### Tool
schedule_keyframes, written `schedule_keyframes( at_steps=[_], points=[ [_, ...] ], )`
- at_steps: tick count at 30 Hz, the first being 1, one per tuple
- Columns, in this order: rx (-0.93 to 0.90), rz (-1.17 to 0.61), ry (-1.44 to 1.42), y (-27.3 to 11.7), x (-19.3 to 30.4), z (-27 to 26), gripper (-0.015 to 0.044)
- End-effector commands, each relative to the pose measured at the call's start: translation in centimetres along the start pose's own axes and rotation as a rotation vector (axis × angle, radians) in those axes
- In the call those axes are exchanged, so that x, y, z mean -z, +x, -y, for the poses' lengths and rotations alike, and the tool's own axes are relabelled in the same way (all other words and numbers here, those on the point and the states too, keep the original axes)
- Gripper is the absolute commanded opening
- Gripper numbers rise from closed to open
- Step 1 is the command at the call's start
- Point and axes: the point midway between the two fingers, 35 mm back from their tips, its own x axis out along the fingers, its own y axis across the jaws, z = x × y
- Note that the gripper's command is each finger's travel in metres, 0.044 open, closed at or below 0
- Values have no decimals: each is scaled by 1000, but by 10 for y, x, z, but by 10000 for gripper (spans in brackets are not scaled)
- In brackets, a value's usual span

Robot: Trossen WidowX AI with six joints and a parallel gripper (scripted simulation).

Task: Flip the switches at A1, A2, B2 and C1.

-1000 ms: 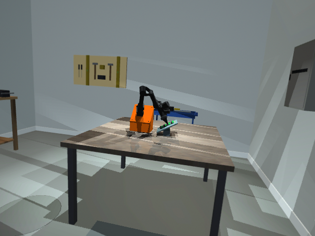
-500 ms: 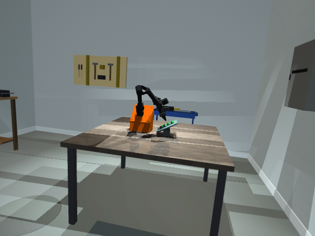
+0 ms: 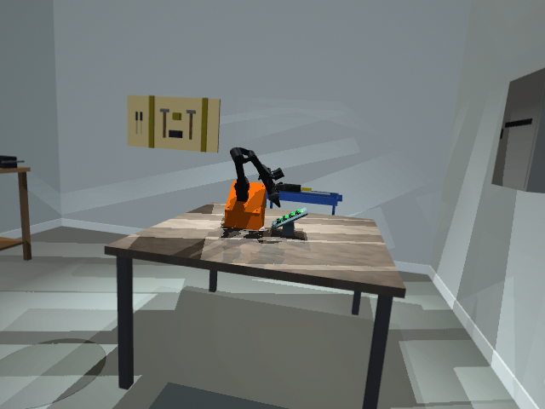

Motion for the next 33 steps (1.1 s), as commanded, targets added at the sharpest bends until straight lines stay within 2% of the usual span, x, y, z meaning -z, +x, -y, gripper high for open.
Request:
schedule_keyframes(
  at_steps=[1, 4, 33],
  points=[
    [1, 6, 1, 15, 2, -1, 0],
    [7, 20, 0, 31, 4, 1, 0],
    [9, 21, 0, 56, 4, 2, 0]
  ],
)
